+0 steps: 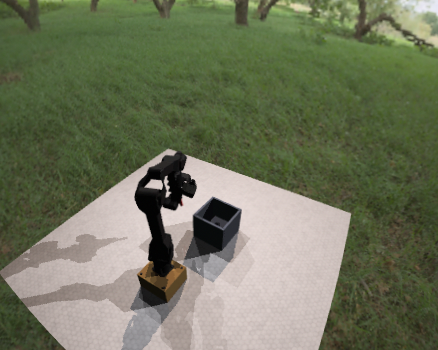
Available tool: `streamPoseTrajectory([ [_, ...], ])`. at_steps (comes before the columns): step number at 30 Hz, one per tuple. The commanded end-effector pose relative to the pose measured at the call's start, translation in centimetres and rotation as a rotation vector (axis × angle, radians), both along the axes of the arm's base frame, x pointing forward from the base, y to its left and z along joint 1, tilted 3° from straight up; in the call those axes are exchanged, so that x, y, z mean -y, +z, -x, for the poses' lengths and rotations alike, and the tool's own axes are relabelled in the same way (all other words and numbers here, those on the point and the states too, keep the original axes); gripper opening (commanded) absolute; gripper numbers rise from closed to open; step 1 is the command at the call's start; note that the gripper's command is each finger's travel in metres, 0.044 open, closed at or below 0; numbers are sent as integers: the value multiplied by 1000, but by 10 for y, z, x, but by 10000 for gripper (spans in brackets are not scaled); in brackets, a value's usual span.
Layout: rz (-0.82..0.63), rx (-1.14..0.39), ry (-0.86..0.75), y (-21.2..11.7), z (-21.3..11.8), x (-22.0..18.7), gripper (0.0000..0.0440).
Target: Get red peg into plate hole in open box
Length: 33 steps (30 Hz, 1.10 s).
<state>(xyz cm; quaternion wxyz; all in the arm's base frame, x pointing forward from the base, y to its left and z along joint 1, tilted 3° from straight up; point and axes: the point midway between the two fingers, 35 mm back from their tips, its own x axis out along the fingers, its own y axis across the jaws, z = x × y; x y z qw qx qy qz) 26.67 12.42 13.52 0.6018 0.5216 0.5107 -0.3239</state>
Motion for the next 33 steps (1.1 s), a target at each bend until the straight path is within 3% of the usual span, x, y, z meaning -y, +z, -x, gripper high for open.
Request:
streamPoseTrajectory([
  [1, 20, 20, -8, 11, -7, 13, 0],
  [33, 131, -63, -84, 7, -36, 106, 0],
])
